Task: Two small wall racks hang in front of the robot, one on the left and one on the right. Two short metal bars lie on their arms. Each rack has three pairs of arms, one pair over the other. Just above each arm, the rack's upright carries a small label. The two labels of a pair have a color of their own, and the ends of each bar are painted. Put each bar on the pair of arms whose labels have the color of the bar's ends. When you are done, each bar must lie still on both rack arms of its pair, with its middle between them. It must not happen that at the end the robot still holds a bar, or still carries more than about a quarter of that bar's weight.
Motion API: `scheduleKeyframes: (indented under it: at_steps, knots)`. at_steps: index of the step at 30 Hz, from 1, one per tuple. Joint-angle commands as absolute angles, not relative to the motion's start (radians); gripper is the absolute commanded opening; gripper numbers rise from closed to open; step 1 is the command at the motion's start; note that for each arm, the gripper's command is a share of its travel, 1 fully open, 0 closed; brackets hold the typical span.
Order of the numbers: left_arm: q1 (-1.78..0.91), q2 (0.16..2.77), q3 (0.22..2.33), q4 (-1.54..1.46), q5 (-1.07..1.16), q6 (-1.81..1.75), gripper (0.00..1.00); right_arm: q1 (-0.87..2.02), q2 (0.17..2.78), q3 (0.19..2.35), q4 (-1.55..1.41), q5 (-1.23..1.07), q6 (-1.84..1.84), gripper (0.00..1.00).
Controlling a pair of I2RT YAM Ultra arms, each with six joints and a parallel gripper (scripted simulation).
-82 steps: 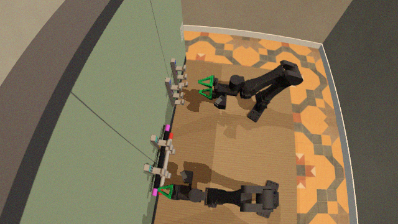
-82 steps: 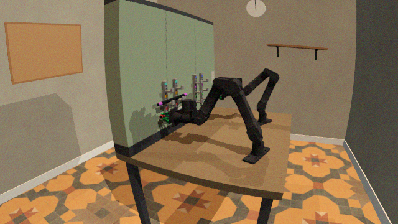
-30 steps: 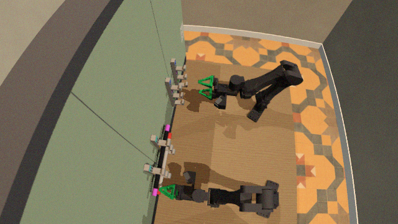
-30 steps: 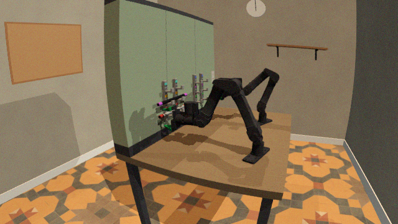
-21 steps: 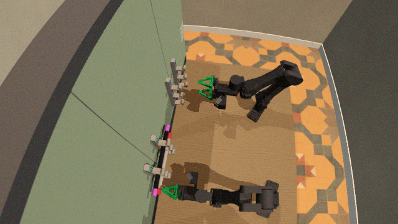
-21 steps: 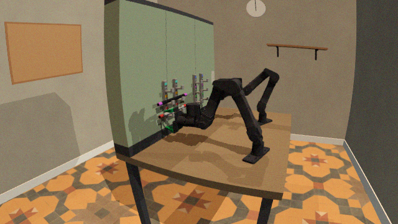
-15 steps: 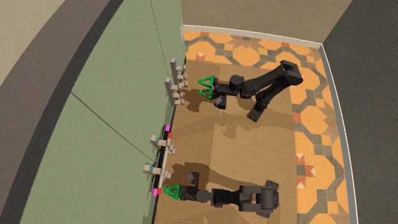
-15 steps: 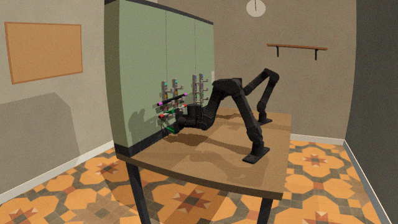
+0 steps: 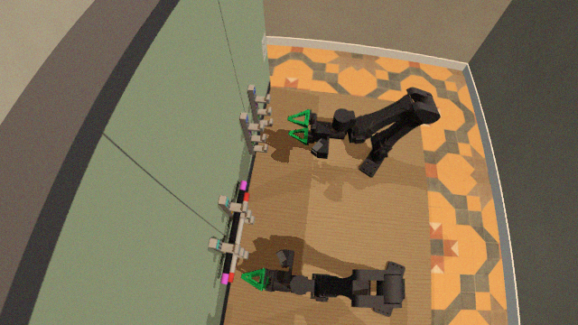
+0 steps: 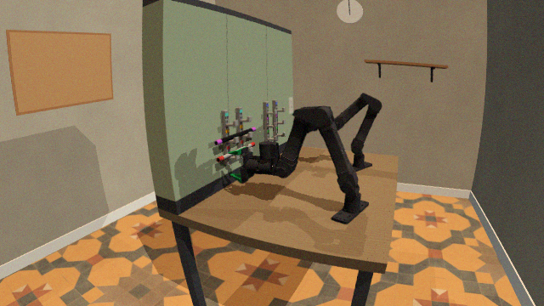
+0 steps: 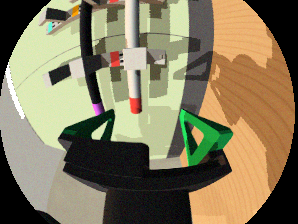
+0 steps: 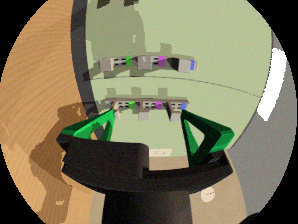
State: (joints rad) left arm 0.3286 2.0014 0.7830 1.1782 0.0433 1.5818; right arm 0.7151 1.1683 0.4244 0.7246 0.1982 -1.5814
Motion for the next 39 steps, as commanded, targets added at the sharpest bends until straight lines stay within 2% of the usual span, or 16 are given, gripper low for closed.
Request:
scheduleKeyframes:
  at_steps: [1,27,39]
  knots:
    - [0.329,1.961,0.76,1.201,0.044,1.571,1.0,0.705,1.14,0.42,0.72,0.191,-1.571,1.0]
    - [0.332,1.875,0.651,1.224,0.048,1.571,1.0,0.705,1.14,0.42,0.72,0.191,-1.571,1.0]
    - [0.266,1.802,0.63,1.174,-0.018,1.571,1.0,0.705,1.14,0.42,0.72,0.191,-1.571,1.0]
